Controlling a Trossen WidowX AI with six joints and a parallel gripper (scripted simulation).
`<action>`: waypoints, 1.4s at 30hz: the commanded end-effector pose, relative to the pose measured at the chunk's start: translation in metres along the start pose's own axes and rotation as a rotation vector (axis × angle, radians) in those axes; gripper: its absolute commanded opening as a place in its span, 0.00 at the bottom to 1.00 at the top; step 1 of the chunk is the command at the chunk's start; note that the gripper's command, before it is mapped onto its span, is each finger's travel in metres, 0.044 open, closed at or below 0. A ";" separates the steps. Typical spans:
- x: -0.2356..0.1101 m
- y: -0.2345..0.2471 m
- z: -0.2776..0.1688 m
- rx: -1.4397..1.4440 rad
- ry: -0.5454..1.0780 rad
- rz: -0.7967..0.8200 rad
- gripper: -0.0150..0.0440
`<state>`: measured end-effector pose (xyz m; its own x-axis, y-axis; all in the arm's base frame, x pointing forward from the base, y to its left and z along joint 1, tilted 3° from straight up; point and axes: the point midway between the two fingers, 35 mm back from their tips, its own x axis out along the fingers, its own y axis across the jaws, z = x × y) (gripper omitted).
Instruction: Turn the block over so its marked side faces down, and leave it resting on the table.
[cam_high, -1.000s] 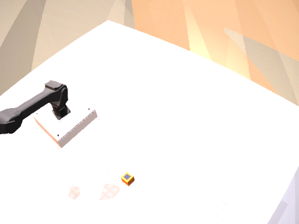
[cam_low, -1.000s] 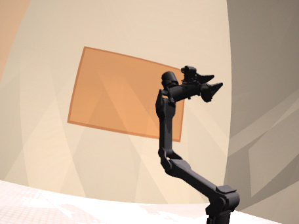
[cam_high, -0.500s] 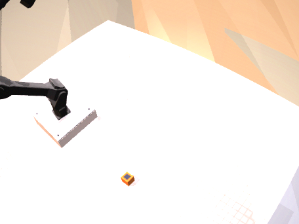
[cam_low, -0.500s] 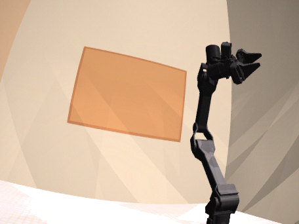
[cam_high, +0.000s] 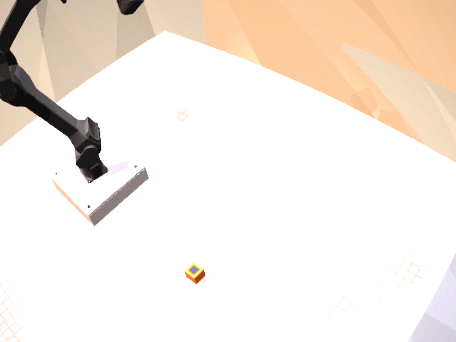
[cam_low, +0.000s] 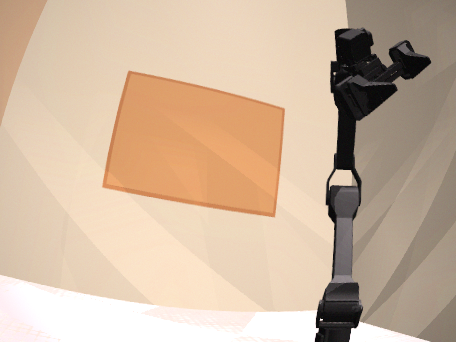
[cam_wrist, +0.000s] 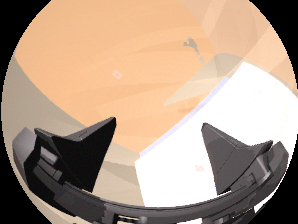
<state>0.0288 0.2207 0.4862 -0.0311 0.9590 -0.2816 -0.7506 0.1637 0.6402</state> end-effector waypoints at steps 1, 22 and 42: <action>0.036 -0.064 0.020 0.016 0.001 -0.212 1.00; 0.026 -0.365 0.031 0.212 0.180 -0.916 1.00; -0.077 -0.540 -0.075 0.554 0.536 -1.177 1.00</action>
<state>0.3872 0.0492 0.1171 0.1133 0.0327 -0.9930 -0.1578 0.9874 0.0145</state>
